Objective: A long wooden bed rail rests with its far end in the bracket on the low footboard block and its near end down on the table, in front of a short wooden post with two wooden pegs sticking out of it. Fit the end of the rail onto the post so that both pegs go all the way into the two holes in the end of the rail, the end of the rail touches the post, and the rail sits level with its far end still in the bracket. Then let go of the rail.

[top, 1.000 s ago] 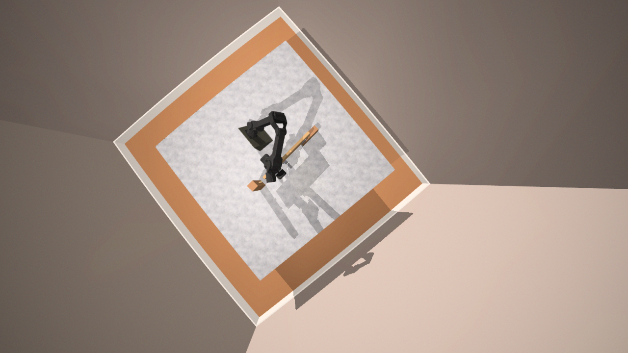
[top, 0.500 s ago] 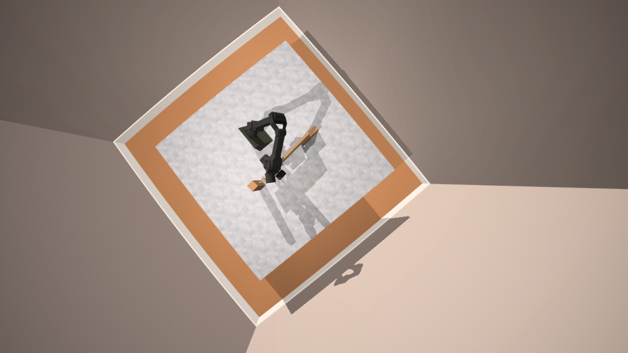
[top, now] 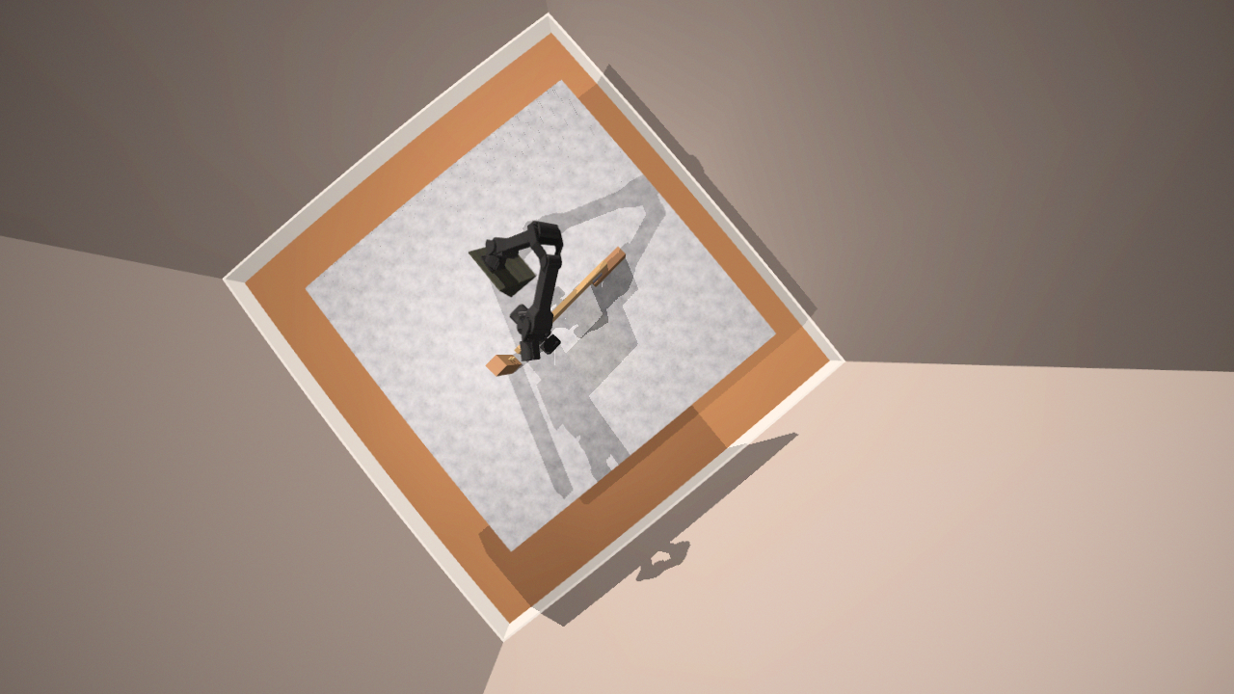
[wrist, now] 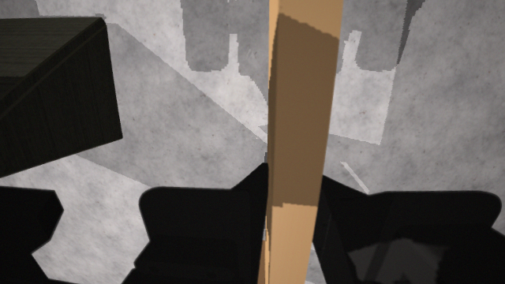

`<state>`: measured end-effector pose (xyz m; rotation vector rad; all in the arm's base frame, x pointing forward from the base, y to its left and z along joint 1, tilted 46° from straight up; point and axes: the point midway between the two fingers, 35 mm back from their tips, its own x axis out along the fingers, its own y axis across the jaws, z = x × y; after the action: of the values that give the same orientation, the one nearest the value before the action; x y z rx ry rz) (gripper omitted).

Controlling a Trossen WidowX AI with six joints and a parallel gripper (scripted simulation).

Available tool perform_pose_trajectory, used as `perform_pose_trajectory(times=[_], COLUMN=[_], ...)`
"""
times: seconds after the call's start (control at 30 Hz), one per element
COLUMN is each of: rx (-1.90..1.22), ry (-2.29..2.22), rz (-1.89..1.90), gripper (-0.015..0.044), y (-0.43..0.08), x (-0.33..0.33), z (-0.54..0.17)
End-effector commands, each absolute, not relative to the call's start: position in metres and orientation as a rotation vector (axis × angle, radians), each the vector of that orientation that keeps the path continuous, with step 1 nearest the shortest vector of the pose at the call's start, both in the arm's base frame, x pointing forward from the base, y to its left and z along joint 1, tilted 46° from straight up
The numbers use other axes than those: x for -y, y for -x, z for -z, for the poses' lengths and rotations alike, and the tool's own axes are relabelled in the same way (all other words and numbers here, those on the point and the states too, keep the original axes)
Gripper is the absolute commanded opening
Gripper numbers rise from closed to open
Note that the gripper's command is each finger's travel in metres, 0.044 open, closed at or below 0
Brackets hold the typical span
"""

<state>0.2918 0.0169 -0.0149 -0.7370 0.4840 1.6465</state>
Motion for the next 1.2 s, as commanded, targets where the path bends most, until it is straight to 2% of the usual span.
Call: perform_pose_trajectory(times=[0.0, 1.17], rx=[-0.483, -0.483], ry=[0.74, 0.741], rz=[-1.638, -1.638], gripper=[0.0, 0.0], y=[-0.2932, -0.2952], x=[-0.0136, -0.0069], z=[0.0152, 0.0219])
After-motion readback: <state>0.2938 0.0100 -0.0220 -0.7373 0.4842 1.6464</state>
